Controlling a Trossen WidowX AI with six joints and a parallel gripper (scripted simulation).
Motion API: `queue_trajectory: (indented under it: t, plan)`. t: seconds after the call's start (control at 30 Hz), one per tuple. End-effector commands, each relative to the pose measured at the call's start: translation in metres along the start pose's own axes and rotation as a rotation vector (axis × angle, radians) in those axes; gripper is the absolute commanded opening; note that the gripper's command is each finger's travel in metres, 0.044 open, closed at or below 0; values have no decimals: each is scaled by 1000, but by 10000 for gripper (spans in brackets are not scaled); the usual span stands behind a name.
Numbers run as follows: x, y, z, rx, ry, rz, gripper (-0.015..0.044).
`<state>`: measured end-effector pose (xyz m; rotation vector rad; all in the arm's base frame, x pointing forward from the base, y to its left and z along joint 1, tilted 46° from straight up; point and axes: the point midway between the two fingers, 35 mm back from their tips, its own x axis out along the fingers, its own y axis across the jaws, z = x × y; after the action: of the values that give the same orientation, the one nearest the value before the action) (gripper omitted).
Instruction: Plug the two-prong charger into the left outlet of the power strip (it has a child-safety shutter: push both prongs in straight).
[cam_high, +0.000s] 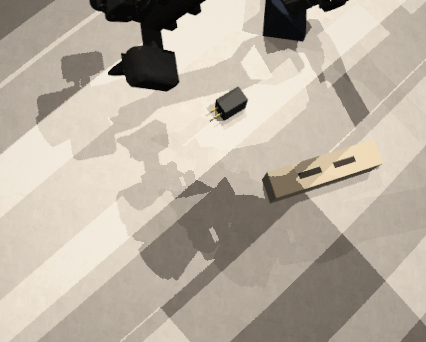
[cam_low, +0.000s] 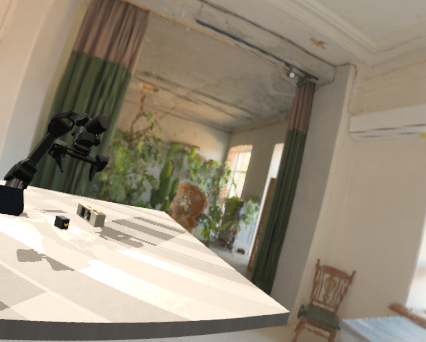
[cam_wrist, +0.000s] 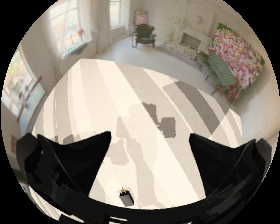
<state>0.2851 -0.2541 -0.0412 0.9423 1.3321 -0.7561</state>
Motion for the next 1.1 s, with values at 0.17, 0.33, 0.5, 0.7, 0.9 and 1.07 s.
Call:
queue_trajectory:
  t: [0.17,0.33,0.5,0.7,0.9,1.07]
  plan:
    - [19,26,-103,-221,384,104,440]
    - [15,36,-160,-311,599,181,440]
    - [4,42,-203,-358,762,248,440]
    - [3,43,-208,-362,781,256,440]
    - [8,45,-216,-362,781,257,440]
    - [12,46,-220,-362,781,257,440]
